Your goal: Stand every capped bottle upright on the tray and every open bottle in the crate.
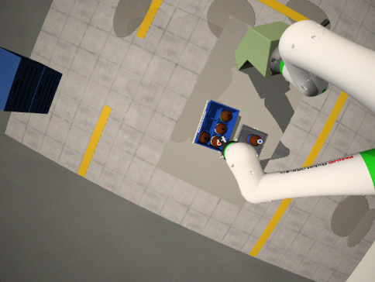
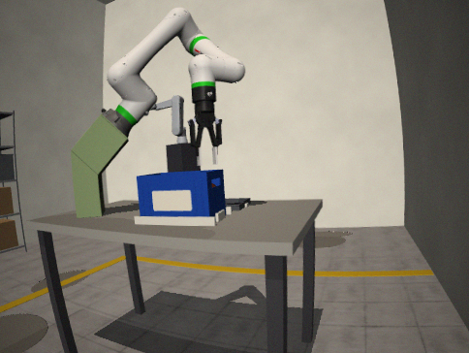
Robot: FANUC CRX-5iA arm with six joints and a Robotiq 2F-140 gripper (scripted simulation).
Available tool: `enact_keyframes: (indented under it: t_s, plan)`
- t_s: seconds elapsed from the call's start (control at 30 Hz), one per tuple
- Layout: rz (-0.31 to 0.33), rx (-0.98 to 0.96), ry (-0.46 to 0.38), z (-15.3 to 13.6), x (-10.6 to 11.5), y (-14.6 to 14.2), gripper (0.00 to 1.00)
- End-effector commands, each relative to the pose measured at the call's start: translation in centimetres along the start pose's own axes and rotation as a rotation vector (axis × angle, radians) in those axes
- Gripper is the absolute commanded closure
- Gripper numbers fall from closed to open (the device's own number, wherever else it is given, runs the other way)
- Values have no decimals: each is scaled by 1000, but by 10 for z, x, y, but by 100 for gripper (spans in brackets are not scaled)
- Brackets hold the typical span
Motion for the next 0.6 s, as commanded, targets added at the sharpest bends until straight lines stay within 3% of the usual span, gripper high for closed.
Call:
enact_keyframes:
  t_s: [0.0, 0.57]
  plan:
    - [0, 0, 0, -4, 0, -5, 62]
    - [0, 0, 0, -3, -25, -10, 62]
Point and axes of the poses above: the point where the finger pads meet when closed, its own x axis back along the fingers, its own y axis across the jaws, z = x × y, the point moved 6 cm from there along x, back along the fingers, and after that the axes turned 15 degrees about x, right-handed, at the moved point
